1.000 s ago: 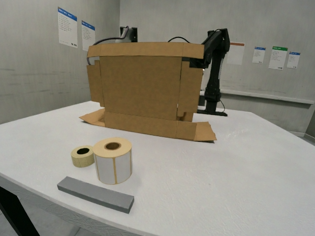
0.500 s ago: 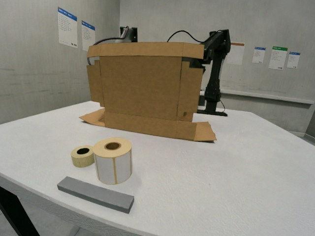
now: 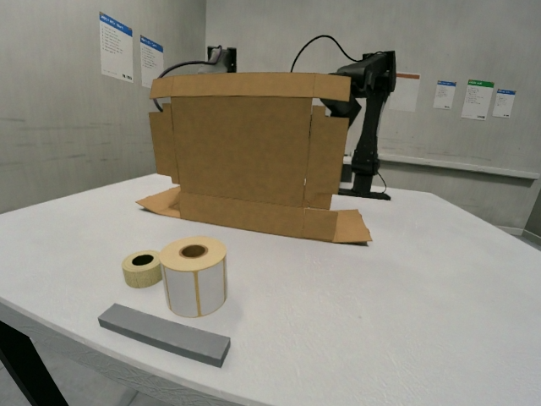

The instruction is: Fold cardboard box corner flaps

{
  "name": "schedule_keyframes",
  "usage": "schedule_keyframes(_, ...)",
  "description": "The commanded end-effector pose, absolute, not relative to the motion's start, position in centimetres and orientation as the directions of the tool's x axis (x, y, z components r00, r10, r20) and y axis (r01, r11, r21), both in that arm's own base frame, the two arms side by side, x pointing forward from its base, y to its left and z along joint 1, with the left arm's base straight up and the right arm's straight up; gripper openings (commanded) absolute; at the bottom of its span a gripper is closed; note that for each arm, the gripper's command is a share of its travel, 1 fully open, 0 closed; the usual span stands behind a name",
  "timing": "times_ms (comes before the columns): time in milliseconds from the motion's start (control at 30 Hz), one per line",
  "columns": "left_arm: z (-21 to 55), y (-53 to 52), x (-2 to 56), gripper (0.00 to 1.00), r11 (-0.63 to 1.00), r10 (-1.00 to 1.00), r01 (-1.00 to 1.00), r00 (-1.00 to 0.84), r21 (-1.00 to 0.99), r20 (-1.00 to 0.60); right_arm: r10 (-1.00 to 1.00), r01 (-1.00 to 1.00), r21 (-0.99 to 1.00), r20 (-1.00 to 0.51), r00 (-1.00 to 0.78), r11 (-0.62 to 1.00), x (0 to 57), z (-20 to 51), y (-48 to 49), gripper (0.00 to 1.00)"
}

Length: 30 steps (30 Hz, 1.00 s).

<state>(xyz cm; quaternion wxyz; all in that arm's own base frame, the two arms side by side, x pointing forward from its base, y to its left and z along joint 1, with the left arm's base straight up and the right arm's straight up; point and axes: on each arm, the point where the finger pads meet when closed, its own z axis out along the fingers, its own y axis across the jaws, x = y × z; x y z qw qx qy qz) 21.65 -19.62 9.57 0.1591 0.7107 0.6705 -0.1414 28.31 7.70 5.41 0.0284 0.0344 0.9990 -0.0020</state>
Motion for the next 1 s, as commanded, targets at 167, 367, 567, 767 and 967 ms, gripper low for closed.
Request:
schedule_keyframes(167, 10.4, -19.8, 21.6, 0.16, -0.064, 0.9, 0.997, 0.078, 0.047, -0.429, 0.087, 0.094, -0.026, -0.2, -0.976, 0.995, 27.1, 9.5, 7.6, 0.6)
schedule_keyframes(367, 10.4, -19.8, 21.6, 0.16, -0.064, 0.9, 0.997, 0.078, 0.047, -0.428, 0.08, 0.093, -0.025, -0.316, -0.945, 0.995, 24.9, 12.2, 7.7, 0.6)
schedule_keyframes(567, 10.4, -19.8, 21.6, 0.16, -0.064, 0.9, 0.997, 0.078, 0.047, -0.428, 0.073, 0.083, -0.009, -0.392, -0.917, 0.996, 23.3, 13.7, 7.8, 0.6)
schedule_keyframes(767, 10.4, -19.8, 21.6, 0.16, -0.064, 0.9, 0.997, 0.078, 0.047, -0.428, 0.071, 0.077, 0.004, -0.422, -0.904, 0.997, 23.0, 14.4, 7.9, 0.6)
schedule_keyframes(967, 10.4, -19.8, 21.6, 0.16, -0.064, 0.9, 0.997, 0.078, 0.047, -0.428, 0.06, 0.06, 0.014, -0.427, -0.902, 0.998, 23.1, 14.5, 8.3, 0.6)
